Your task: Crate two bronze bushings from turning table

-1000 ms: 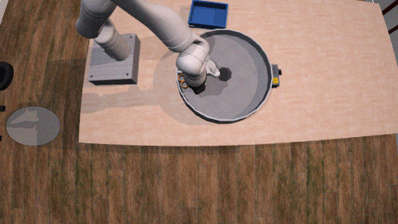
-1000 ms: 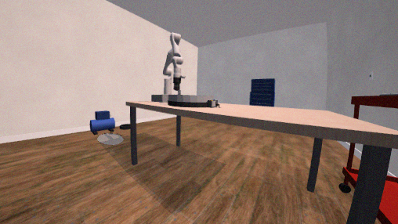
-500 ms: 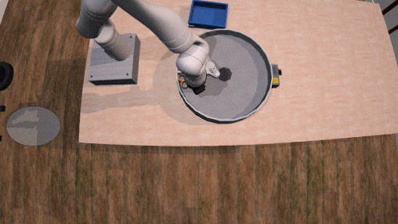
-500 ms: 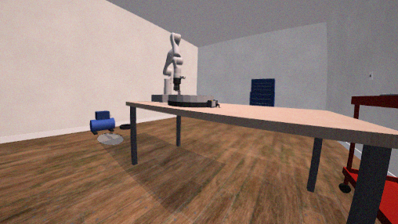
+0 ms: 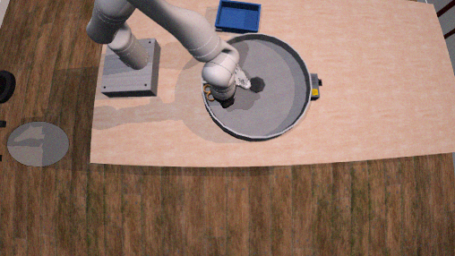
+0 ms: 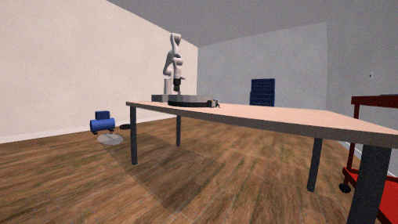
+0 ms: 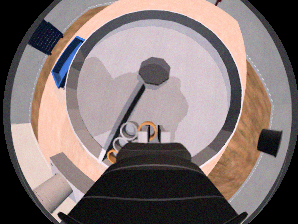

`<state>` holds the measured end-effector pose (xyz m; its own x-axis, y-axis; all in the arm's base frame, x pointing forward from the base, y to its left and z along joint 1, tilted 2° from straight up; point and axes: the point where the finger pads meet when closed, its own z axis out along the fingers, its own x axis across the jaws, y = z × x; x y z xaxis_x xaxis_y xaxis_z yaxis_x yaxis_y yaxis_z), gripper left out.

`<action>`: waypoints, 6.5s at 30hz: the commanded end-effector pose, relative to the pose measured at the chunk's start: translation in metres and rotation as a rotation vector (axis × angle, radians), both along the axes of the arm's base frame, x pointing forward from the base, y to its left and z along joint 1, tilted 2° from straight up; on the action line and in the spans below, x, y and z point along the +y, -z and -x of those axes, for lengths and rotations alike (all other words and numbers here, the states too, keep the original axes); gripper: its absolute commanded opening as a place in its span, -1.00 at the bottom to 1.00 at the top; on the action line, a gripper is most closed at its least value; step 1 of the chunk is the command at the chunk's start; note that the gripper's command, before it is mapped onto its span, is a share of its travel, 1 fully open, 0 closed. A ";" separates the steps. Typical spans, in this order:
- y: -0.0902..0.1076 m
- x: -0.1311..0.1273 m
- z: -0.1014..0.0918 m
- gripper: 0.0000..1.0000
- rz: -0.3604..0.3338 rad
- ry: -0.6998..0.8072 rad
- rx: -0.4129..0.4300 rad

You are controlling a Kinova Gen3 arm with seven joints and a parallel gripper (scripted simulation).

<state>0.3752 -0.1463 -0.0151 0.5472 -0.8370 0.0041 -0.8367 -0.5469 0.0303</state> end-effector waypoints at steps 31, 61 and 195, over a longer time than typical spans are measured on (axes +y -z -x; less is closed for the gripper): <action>0.006 0.000 0.000 -1.00 0.000 0.000 -0.001; 0.006 -0.001 -0.001 -1.00 0.001 0.000 -0.002; -0.039 -0.002 -0.003 -1.00 0.000 0.000 0.001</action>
<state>0.3768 -0.1482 0.0218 0.5467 -0.8373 -0.0001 -0.8368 -0.5464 0.0339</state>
